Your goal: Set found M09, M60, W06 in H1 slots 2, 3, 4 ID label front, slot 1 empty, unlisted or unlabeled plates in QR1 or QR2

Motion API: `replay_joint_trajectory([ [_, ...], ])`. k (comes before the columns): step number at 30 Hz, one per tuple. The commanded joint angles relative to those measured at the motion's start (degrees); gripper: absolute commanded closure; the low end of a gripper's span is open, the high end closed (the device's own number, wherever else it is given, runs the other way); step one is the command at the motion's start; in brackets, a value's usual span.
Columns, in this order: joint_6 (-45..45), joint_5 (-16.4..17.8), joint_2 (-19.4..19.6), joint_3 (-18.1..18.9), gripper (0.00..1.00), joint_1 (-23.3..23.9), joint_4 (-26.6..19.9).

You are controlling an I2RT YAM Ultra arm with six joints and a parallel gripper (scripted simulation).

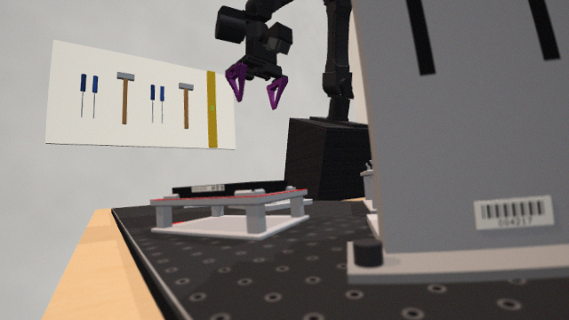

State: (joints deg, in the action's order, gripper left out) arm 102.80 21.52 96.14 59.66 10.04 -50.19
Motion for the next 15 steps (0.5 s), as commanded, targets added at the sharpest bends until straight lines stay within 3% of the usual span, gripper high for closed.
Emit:
replay_joint_trajectory([
  [1,0.66,0.34,-0.51,0.72,0.0,0.53,-3.28],
  [6,0.72,0.32,-0.49,0.79,0.0,0.58,-3.37],
  [15,-4.43,0.16,-2.81,0.57,0.0,-4.23,-3.57],
])
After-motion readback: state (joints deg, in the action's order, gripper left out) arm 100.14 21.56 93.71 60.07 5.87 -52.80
